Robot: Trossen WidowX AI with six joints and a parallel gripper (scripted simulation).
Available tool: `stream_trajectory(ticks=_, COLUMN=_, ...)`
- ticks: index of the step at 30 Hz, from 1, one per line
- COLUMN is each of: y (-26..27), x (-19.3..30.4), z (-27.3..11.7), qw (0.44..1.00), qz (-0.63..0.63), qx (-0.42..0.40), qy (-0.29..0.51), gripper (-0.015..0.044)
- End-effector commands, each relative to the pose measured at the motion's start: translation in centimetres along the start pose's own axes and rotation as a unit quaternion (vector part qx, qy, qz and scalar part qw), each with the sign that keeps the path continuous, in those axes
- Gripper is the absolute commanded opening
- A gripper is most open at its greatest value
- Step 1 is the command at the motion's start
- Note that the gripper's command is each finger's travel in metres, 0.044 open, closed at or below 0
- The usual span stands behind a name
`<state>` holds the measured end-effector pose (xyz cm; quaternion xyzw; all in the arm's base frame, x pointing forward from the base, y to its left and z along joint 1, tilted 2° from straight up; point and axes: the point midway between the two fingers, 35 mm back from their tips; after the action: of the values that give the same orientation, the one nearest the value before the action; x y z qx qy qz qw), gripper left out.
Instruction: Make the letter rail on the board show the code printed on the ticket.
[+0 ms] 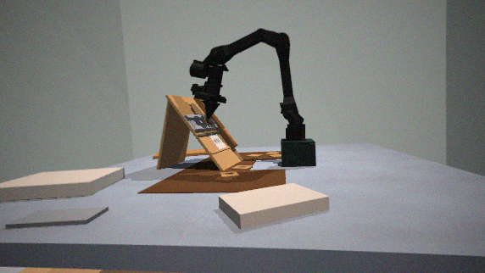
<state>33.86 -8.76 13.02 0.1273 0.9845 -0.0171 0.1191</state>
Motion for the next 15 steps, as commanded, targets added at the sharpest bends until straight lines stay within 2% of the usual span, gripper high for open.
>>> stream_trajectory(ticks=1, y=0.0, x=0.7, z=-0.3, qw=1.0, qz=0.002, qx=0.001, qy=0.004, gripper=0.0)
stream_trajectory(ticks=7, y=0.0, x=1.1, z=-0.7, qw=1.0, qz=0.002, qx=0.001, qy=0.004, gripper=0.0)
stream_trajectory(ticks=9, y=0.0, x=0.9, z=-1.3, qw=1.0, qz=-0.028, qx=-0.007, qy=-0.006, gripper=0.0053)
stream_trajectory(ticks=15, y=-0.4, x=2.9, z=-6.6, qw=0.957, qz=-0.275, qx=-0.04, qy=-0.082, gripper=0.021)
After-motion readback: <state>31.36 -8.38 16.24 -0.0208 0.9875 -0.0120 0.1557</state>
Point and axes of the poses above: the point midway between the two fingers, 35 mm back from their tips, its own z axis out along the fingers, its own y axis across the jaws, x = y × z, and after that the axes turned 4 degrees about -z, right-handed
